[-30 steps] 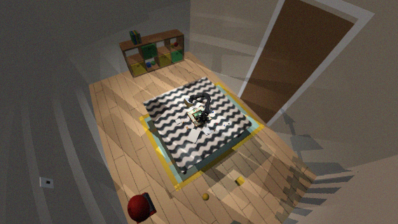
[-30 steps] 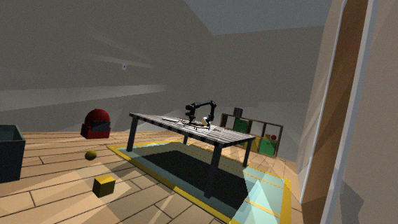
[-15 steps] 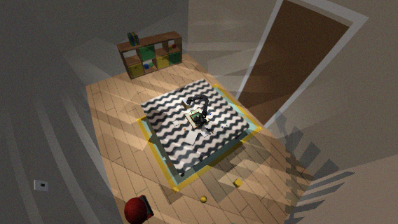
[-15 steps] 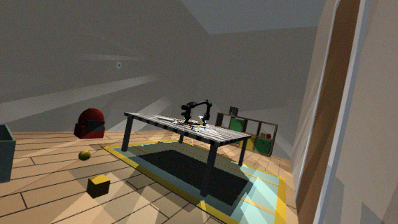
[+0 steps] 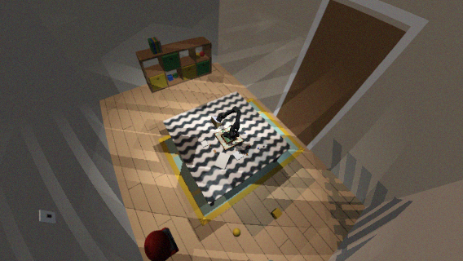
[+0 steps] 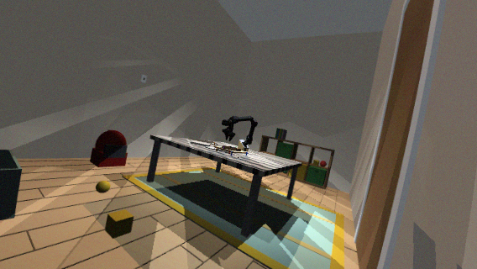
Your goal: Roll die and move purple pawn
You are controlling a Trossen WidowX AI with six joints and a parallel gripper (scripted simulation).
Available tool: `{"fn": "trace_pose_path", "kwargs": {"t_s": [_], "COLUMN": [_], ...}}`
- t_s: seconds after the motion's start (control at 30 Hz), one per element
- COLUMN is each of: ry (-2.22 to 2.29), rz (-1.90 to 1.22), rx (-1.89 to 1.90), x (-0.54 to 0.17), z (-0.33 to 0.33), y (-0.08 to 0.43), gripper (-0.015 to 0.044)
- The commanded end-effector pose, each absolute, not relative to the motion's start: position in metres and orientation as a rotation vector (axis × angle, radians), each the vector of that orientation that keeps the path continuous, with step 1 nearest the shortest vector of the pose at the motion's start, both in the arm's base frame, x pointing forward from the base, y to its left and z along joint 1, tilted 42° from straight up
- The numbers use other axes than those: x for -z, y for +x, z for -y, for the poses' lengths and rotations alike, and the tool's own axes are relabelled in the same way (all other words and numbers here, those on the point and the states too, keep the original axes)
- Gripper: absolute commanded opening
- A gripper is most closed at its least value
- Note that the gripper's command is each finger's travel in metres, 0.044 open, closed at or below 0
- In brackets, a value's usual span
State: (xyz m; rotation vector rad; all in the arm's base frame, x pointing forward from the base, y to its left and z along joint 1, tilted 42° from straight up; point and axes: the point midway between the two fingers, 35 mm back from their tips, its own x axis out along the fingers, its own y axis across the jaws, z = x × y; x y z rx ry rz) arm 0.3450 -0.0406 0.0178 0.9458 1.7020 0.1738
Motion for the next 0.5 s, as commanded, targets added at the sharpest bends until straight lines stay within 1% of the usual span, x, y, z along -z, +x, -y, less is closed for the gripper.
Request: {"fn": "trace_pose_path", "kwargs": {"t_s": [0.0, 0.2, 0.23, 0.47], "ry": [0.823, 0.624, 0.748, 0.748], "rz": [-1.65, -1.575, -1.609, -1.609], "rx": [-0.288, -0.511, -0.369, -0.369], "x": [-0.044, -0.072, -0.058, -0.058], "z": [0.065, 0.068, 0.071, 0.071], "y": [0.293, 0.208, 0.264, 0.264], "gripper": [0.044, 0.044, 0.044, 0.044]}}
